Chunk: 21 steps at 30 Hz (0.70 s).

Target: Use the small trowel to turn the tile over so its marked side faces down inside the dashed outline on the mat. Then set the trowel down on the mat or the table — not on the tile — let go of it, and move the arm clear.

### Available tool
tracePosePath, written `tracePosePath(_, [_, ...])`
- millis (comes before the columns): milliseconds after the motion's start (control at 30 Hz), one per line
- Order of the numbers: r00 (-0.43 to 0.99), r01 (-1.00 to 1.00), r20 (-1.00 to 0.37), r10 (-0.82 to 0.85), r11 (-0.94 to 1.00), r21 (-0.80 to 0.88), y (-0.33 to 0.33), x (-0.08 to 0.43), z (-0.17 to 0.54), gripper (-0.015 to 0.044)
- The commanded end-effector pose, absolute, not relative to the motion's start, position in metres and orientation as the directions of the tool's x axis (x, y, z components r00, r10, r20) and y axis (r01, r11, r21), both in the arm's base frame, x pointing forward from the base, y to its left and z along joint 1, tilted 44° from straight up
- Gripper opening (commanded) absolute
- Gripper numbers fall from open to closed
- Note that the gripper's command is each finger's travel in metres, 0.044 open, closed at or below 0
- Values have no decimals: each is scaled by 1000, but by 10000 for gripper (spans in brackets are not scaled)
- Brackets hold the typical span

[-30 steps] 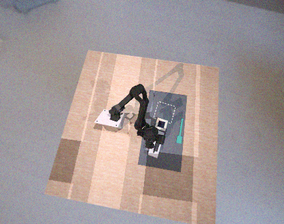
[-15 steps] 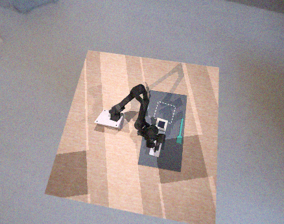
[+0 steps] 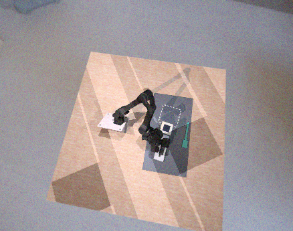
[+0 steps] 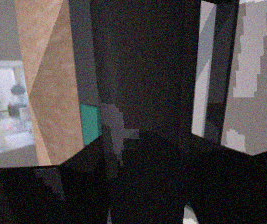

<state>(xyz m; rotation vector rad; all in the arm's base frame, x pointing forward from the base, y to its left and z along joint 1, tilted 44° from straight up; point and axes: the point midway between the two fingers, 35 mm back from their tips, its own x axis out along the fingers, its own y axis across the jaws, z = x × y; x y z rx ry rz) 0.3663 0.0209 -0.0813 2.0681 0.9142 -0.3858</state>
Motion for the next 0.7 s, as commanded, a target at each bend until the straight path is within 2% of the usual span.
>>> tracePosePath(0, [695,718,-552,460,-404,567,23,366,-87,0])
tracePosePath(667, [694,719,-553,461,-404,566,44,366,-67,0])
